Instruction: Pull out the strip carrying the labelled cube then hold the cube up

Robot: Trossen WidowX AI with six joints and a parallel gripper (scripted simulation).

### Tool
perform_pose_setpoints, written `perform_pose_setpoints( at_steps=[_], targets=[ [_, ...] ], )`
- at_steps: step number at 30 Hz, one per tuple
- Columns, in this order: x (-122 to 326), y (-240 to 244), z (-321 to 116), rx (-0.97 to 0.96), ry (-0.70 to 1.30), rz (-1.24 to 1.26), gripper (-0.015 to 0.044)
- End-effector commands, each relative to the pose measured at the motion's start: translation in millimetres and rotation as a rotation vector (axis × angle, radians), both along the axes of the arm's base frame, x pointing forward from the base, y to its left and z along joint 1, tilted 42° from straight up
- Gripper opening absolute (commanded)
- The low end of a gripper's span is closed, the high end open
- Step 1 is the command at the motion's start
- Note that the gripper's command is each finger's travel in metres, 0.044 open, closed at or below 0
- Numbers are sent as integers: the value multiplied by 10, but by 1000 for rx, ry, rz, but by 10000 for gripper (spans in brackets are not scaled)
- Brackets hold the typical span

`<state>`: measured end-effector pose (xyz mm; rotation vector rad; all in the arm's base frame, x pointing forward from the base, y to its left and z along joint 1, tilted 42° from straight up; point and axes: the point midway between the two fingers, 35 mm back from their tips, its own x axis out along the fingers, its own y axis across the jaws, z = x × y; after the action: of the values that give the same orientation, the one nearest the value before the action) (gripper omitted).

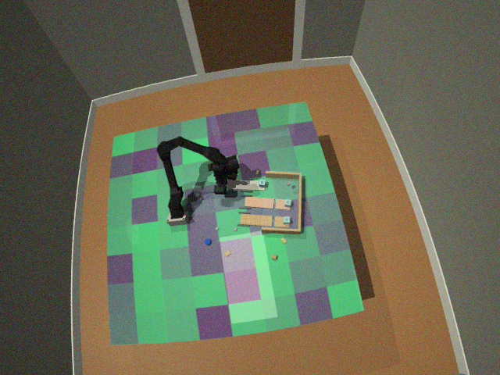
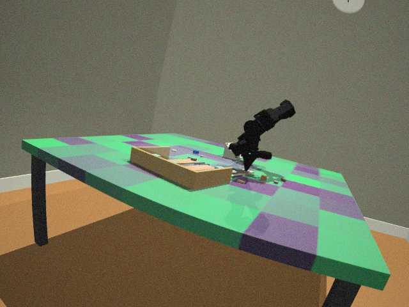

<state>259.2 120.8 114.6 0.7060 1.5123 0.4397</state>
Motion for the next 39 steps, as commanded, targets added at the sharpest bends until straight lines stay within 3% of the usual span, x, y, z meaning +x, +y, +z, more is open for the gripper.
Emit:
perform_pose_setpoints(
  at_steps=[1,26,31,35,39],
  targets=[
    [-113,36,-35,1,21,10,0],
    [-421,82,-3,1,23,10,0],
    [-338,-202,323,-2,22,9,0],
    [-340,-217,341,-1,23,10,0],
    [-152,-240,318,2,105,-84,105]
  ],
)
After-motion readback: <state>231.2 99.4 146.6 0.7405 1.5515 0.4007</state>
